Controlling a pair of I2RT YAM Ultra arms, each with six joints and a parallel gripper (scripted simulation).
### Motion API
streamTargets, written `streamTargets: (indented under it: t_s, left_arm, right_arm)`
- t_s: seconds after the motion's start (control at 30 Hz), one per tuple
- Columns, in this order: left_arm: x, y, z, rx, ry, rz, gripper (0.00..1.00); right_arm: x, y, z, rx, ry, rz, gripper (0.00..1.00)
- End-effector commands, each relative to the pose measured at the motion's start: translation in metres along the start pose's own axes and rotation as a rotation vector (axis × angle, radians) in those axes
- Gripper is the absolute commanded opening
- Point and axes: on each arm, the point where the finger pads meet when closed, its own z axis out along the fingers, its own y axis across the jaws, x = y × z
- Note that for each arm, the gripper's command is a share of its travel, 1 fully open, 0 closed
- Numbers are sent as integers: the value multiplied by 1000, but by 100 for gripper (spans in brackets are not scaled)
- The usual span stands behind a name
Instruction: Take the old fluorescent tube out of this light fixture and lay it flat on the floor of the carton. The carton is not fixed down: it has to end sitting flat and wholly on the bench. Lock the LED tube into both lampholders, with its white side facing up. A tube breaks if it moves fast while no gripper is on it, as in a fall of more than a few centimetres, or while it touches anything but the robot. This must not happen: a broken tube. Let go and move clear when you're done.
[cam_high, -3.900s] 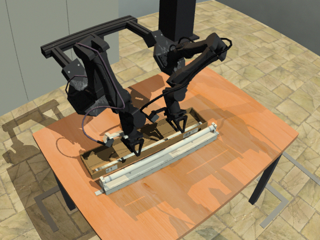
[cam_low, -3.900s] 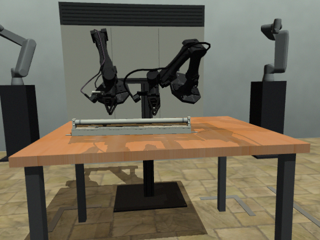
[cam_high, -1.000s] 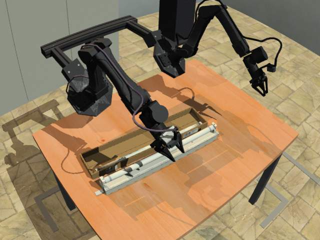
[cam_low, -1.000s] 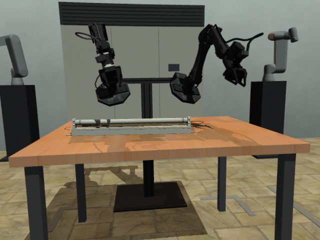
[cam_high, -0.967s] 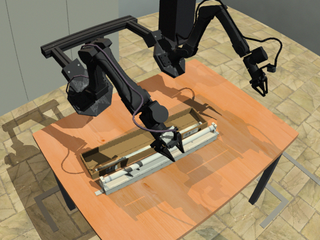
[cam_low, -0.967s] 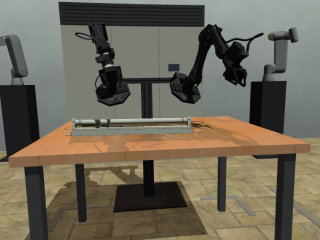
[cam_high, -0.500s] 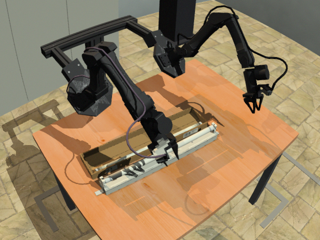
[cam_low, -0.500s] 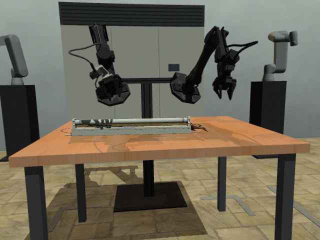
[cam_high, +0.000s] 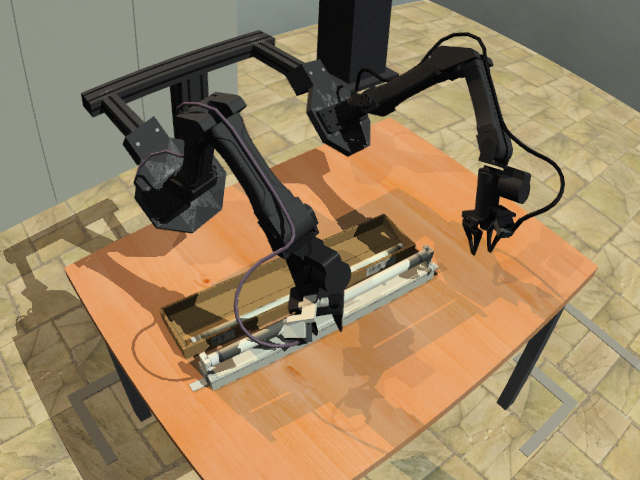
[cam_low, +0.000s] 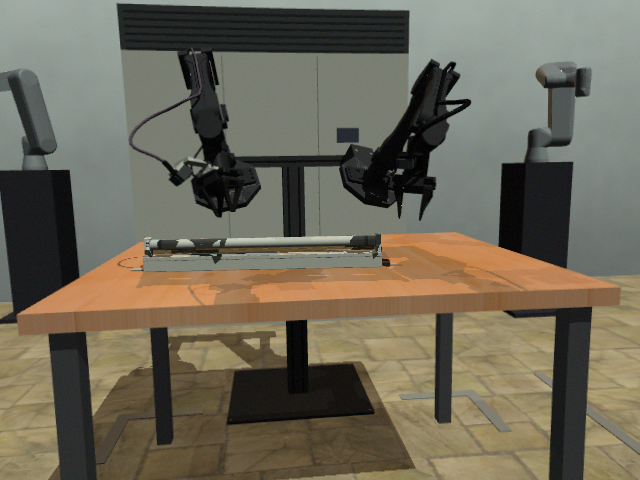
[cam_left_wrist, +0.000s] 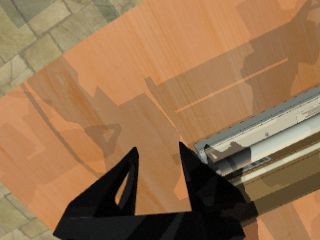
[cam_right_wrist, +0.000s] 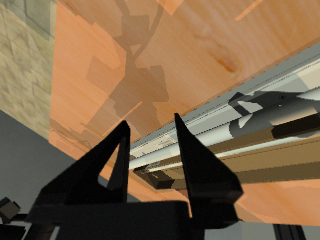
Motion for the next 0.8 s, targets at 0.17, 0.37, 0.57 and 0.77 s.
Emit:
streamTargets:
  t_s: [0.17, 0.37, 0.57, 0.77]
  left_arm:
    - [-4, -44, 12, 62, 124, 195, 49]
    - [11, -101, 24, 143, 266, 477, 49]
    - [15, -137, 30, 191, 318, 632, 49]
    - [4, -130, 25, 154, 332, 682, 49]
  right_arm:
    - [5, -18, 7, 116, 80, 188, 49]
    - [22, -49, 10, 291, 126, 415, 49]
    - [28, -60, 12, 372, 141, 523, 49]
    - [28, -64, 11, 416, 136, 613, 49]
